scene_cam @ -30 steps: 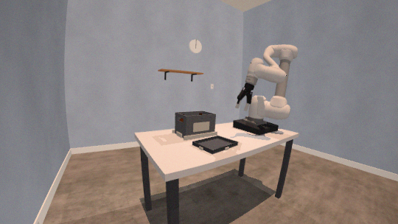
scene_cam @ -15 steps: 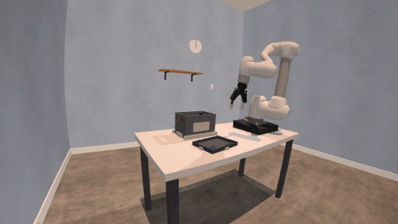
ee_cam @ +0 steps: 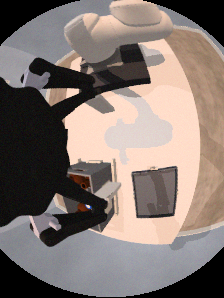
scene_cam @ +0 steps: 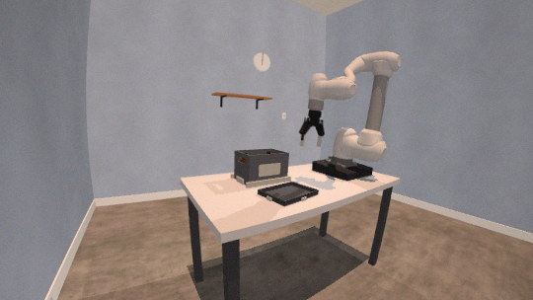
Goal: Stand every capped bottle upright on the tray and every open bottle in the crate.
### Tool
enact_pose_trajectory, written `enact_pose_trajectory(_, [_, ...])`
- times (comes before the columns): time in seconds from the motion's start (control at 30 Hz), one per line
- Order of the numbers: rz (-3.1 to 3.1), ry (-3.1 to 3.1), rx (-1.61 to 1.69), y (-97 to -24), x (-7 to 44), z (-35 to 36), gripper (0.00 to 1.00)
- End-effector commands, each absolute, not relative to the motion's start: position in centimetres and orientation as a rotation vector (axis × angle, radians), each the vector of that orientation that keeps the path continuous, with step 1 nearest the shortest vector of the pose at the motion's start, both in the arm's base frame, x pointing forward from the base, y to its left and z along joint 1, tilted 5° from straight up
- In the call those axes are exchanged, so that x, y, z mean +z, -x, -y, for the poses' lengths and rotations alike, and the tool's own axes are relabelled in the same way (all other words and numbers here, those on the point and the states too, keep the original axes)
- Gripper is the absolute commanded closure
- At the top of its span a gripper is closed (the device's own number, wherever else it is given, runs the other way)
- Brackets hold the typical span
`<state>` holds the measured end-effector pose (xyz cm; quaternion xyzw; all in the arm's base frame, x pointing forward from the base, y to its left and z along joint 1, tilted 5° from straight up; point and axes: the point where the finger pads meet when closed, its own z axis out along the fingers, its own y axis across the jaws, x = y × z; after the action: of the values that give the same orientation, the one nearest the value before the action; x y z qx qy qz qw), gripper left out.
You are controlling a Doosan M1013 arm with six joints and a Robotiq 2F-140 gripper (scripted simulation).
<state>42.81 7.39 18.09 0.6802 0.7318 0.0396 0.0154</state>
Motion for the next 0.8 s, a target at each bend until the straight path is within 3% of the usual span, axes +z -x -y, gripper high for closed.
enact_pose_trajectory(0.0, [-2.285,-2.172,0.115,-43.9,18.0,-6.3,0.0])
enact_pose_trajectory(0.77, [-2.287,-2.205,0.11,-47.6,17.8,-2.7,0.0])
